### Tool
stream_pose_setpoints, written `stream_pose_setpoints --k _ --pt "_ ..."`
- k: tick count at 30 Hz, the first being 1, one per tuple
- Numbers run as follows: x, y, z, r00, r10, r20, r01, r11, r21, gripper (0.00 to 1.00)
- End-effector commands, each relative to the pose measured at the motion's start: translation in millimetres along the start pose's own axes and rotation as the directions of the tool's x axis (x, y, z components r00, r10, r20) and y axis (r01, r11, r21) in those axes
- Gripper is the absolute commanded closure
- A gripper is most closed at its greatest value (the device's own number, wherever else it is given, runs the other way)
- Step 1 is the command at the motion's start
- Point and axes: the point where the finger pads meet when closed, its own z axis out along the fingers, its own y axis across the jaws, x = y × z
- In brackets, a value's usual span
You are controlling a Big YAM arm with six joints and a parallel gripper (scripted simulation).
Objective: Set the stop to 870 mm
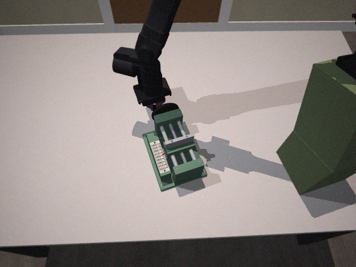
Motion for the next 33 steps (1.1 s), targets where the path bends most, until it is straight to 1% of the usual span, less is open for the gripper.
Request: stream_pose_setpoints --k 1,5,7,11,13,14,16,20,28,30,31,33 --pt "2.7 3.2 5.2 1.000 0.003 0.008 -0.003 1.000 -0.012 0.94" --pt "2.3 1.6 5.9 1.000 0.003 0.007 -0.003 1.000 -0.010 0.94" --pt "-1.0 -5.3 9.5 1.000 0.005 0.005 -0.005 1.000 -0.005 0.94" --pt "-1.1 -11.4 16.7 1.000 0.002 0.003 -0.002 1.000 -0.005 0.94" --pt "-1.1 -11.4 16.7 1.000 0.002 0.003 -0.002 1.000 -0.005 0.94" --pt "-5.0 -9.4 17.8 1.000 0.005 0.011 -0.005 1.000 -0.010 0.94" --pt "-2.3 -15.0 21.4 1.000 0.003 0.007 -0.003 1.000 -0.005 0.94" --pt "-6.3 -12.1 22.5 1.000 0.006 0.014 -0.005 1.000 -0.012 0.94" --pt "-1.1 -25.1 28.1 1.000 0.002 0.005 -0.002 1.000 -0.003 0.94" --pt "-1.1 -25.1 28.1 1.000 0.002 0.005 -0.002 1.000 -0.003 0.94" --pt "-6.1 -22.1 28.3 1.000 0.005 0.015 -0.005 1.000 -0.009 0.94" --pt "-1.4 -29.6 30.7 1.000 0.002 0.008 -0.002 1.000 -0.001 0.94"
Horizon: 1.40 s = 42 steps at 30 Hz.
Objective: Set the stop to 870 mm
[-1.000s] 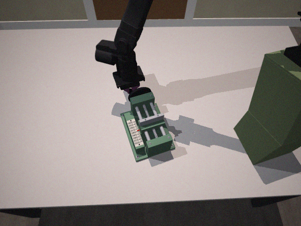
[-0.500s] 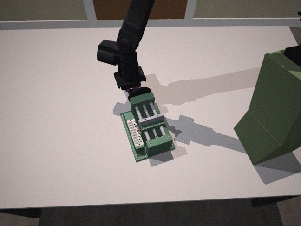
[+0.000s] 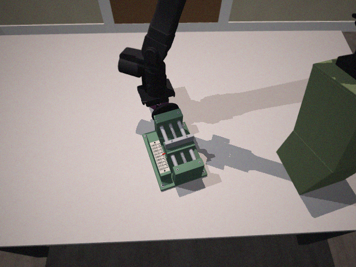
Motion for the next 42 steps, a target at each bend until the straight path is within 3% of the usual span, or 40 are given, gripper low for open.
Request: stream_pose_setpoints --k 1,42 --pt "-1.8 -21.3 22.9 1.000 0.005 0.000 -0.005 1.000 0.024 0.94" --pt "1.1 -46.8 16.3 1.000 0.002 -0.009 -0.002 0.999 0.033 0.94"
